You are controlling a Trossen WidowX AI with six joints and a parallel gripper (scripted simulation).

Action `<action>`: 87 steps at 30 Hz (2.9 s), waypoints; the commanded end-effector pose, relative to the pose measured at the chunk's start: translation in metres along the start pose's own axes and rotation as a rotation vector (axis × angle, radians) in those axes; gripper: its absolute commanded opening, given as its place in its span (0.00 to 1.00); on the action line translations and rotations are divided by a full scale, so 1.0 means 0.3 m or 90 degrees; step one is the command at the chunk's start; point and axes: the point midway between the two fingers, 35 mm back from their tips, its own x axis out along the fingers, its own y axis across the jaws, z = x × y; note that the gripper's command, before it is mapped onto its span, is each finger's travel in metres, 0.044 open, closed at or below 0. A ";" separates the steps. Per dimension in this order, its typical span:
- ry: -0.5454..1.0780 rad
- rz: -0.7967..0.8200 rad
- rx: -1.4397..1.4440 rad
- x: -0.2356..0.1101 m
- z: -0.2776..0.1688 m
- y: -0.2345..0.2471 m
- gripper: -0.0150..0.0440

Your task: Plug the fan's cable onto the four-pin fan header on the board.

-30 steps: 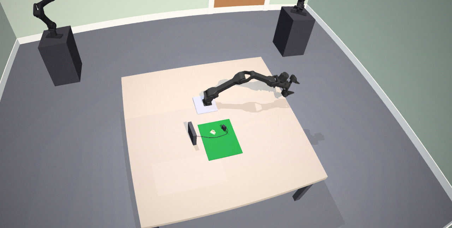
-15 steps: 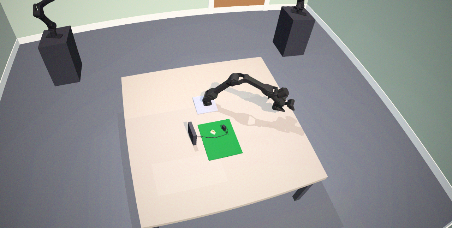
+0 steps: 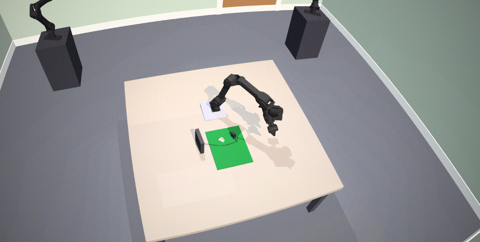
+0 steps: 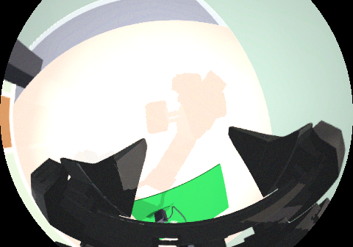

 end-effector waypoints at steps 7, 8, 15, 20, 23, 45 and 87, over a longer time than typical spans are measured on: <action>0.193 0.046 0.383 -0.240 -0.466 0.038 1.00; 0.214 0.049 0.426 -0.270 -0.510 0.054 1.00; 0.307 0.060 0.617 -0.405 -0.680 0.153 1.00; 0.307 0.059 0.617 -0.387 -0.686 0.156 1.00; 0.307 0.059 0.617 -0.317 -0.710 0.169 1.00; 0.307 0.059 0.617 -0.061 -0.815 0.262 1.00; 0.306 0.060 0.614 0.034 -0.853 0.295 0.27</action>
